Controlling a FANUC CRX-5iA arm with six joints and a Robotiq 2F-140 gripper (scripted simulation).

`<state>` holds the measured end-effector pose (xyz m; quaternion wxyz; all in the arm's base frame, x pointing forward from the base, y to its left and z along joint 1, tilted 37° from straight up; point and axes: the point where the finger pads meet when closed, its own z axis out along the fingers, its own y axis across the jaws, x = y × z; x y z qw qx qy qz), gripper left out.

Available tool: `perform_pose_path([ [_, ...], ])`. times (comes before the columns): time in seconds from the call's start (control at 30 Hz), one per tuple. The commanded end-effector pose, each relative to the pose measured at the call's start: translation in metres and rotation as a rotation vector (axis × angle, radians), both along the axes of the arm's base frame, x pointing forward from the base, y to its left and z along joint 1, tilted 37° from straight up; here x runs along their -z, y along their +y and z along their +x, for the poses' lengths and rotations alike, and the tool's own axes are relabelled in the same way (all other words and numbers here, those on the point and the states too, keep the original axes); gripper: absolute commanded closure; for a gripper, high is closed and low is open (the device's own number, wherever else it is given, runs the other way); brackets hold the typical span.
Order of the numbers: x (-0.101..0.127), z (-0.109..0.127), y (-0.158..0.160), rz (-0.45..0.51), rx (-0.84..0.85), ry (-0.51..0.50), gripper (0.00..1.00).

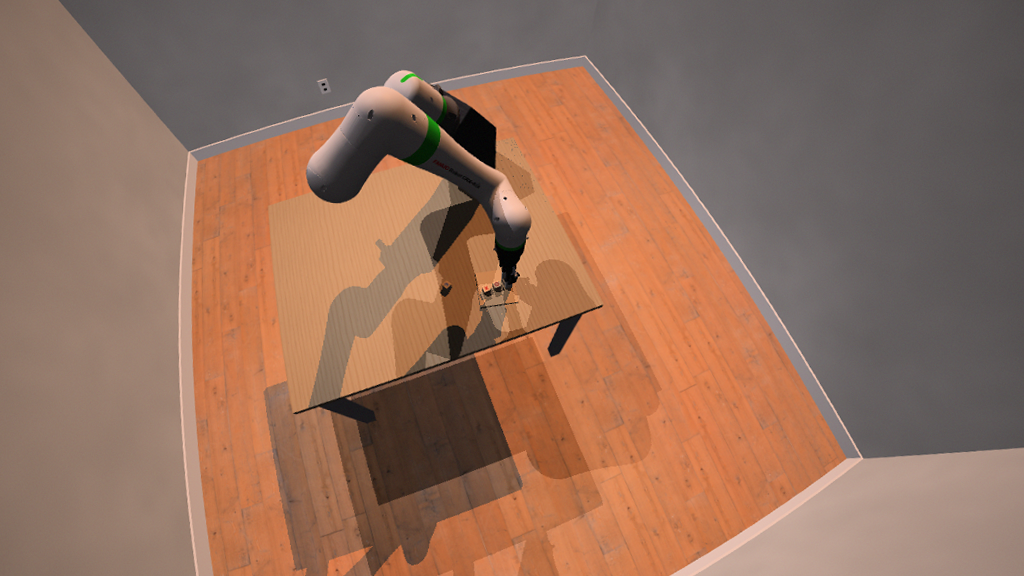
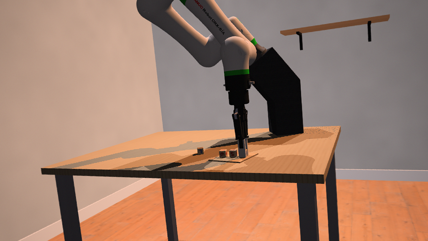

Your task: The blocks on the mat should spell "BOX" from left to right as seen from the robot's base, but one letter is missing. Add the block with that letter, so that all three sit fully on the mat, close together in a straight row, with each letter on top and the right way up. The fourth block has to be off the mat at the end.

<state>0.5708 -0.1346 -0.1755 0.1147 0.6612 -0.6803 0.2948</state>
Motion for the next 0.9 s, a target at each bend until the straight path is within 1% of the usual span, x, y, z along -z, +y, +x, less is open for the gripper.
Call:
perform_pose_path([
  [0.0,-0.0001,0.0001,0.0002,0.0,0.0,0.0,0.87],
  [0.17,-0.0001,0.0001,0.0002,0.0,0.0,0.0,0.87],
  [0.2,-0.0001,0.0001,0.0002,0.0,0.0,0.0,0.85],
  [0.27,-0.0001,0.0001,0.0002,0.0,0.0,0.0,0.85],
  [0.3,-0.0001,0.0001,0.0002,0.0,0.0,0.0,0.82],
  [0.43,-0.0001,0.0001,0.0002,0.0,0.0,0.0,0.82],
  [0.47,-0.0001,0.0001,0.0002,0.0,0.0,0.0,0.8],
  [0.53,-0.0001,0.0001,0.0002,0.0,0.0,0.0,0.8],
  [0.57,-0.0001,0.0001,0.0002,0.0,0.0,0.0,0.78],
  [0.63,-0.0001,0.0001,0.0002,0.0,0.0,0.0,0.78],
  [0.67,-0.0001,0.0001,0.0002,0.0,0.0,0.0,0.75],
  [0.87,-0.0001,0.0001,0.0002,0.0,0.0,0.0,0.75],
])
